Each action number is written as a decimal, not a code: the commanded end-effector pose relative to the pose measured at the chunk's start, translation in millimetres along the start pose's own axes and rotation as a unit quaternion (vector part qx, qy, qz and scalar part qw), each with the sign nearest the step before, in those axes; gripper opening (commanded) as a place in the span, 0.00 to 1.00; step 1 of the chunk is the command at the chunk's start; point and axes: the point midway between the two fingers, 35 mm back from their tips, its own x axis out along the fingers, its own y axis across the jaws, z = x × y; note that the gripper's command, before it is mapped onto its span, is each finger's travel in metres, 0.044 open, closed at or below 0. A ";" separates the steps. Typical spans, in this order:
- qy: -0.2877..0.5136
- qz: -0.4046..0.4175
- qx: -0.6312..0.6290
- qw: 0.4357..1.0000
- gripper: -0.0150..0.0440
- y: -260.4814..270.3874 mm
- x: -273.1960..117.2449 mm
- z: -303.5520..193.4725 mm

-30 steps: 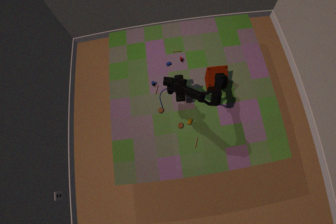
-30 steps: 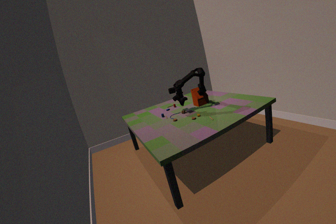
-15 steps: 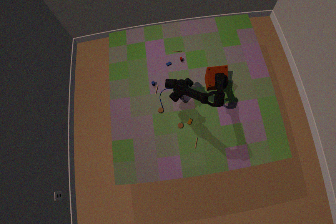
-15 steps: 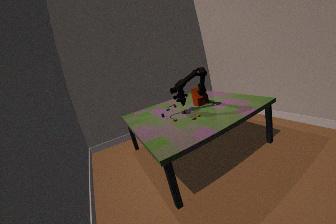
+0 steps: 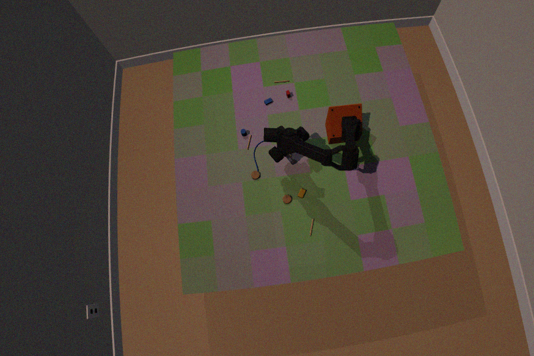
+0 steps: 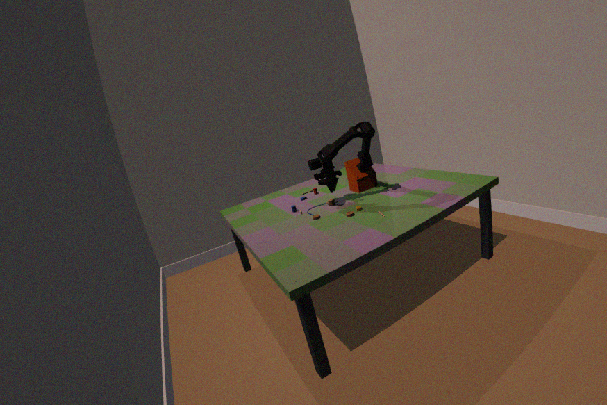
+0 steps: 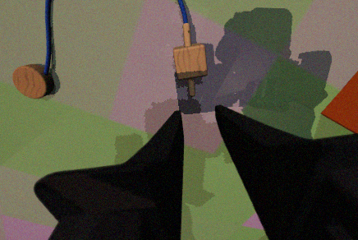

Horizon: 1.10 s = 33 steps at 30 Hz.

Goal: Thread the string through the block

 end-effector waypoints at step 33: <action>0.005 0.000 0.004 1.000 0.46 -1.5 60.5 -2.0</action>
